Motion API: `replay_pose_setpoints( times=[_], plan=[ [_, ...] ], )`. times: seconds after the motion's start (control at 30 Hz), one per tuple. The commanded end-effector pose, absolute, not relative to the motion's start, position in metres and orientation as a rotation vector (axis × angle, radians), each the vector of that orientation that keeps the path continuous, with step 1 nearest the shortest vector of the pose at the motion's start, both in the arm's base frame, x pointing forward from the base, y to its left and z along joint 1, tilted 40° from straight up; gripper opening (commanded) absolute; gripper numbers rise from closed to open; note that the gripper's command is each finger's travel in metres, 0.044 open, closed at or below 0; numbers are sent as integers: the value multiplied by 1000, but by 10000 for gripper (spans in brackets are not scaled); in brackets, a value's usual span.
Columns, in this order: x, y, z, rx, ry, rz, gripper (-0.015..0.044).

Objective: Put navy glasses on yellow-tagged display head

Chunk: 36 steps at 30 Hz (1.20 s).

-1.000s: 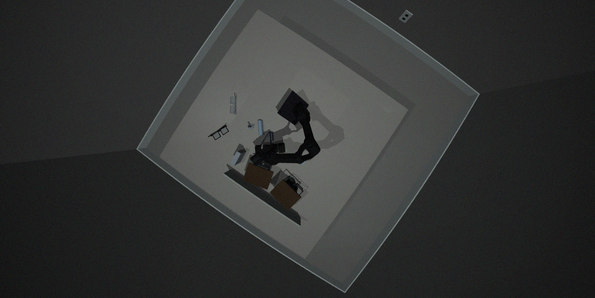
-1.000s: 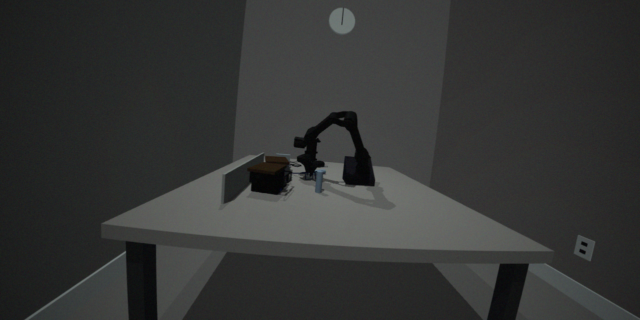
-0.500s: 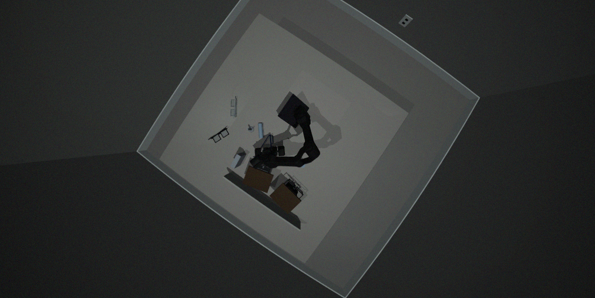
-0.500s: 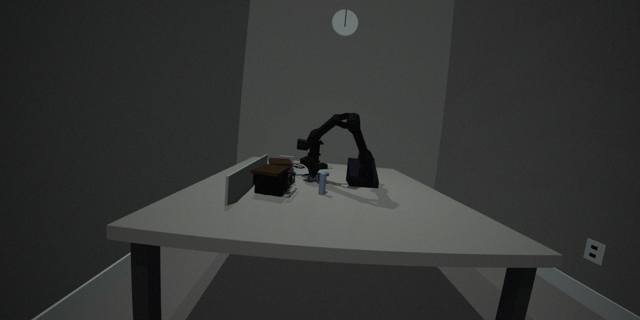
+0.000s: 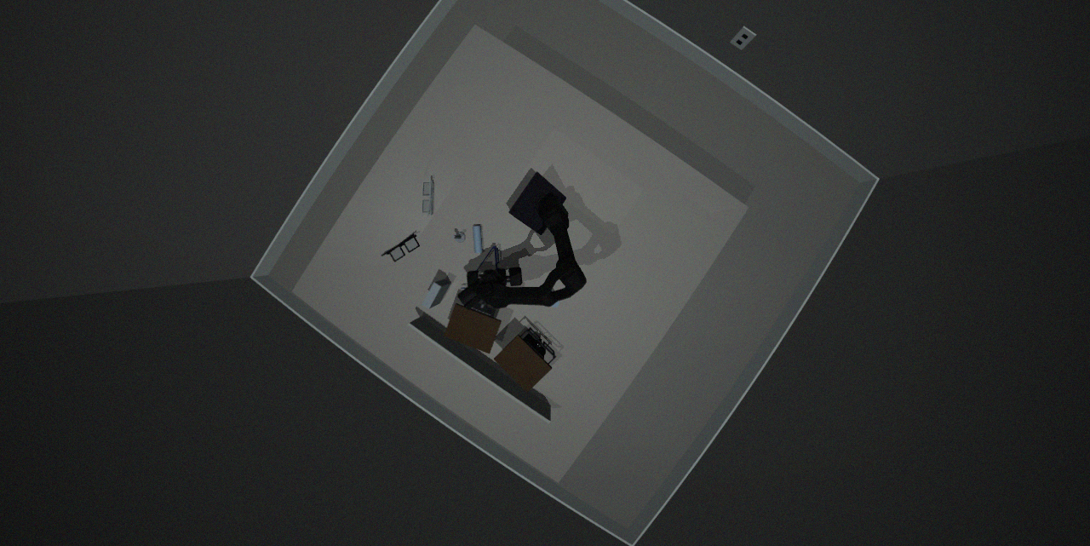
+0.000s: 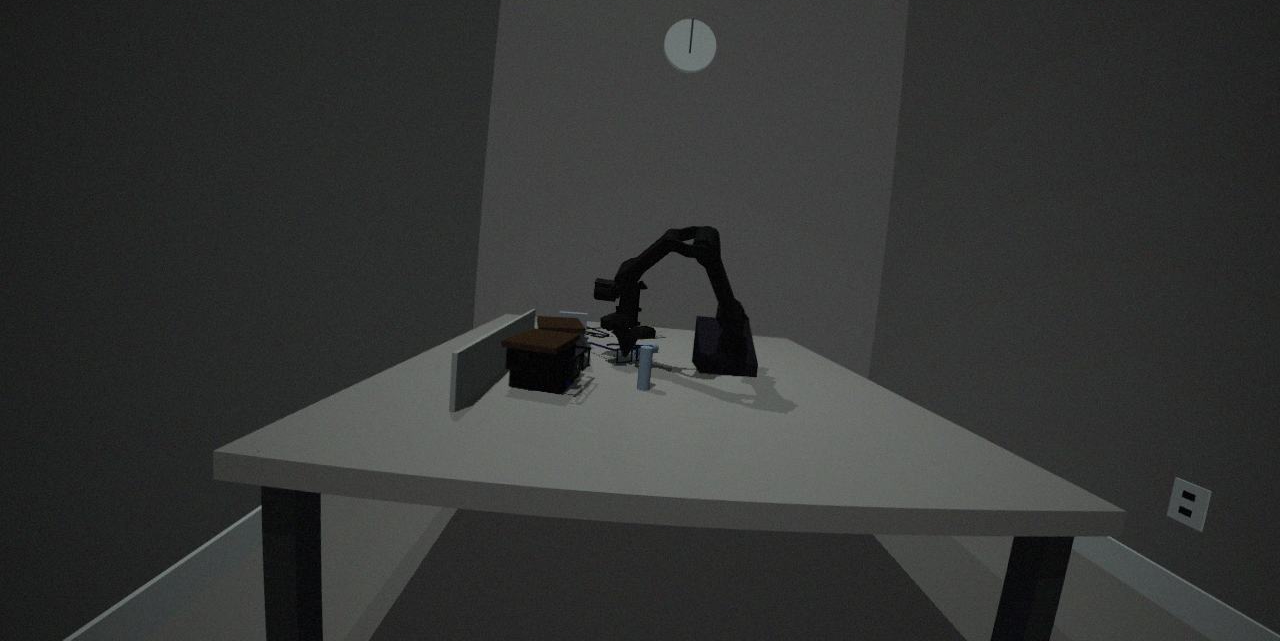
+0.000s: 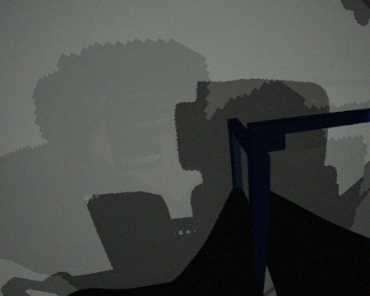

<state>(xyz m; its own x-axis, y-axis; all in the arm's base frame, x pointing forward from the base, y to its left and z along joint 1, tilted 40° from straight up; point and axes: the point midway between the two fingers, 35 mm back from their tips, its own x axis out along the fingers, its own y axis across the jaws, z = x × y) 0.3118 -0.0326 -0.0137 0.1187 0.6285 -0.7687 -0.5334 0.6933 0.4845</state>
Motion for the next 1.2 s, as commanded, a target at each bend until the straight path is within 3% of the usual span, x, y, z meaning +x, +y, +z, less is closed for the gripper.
replay_pose_setpoints(
  times=[0.0, 0.57, 1.17],
  plan=[
    [313, -40, -7, 92, 1174, 849, 0],
    [304, -102, 60, 96, 1176, 848, 0],
    [280, -152, 20, -102, 1079, 968, 0]
  ],
)
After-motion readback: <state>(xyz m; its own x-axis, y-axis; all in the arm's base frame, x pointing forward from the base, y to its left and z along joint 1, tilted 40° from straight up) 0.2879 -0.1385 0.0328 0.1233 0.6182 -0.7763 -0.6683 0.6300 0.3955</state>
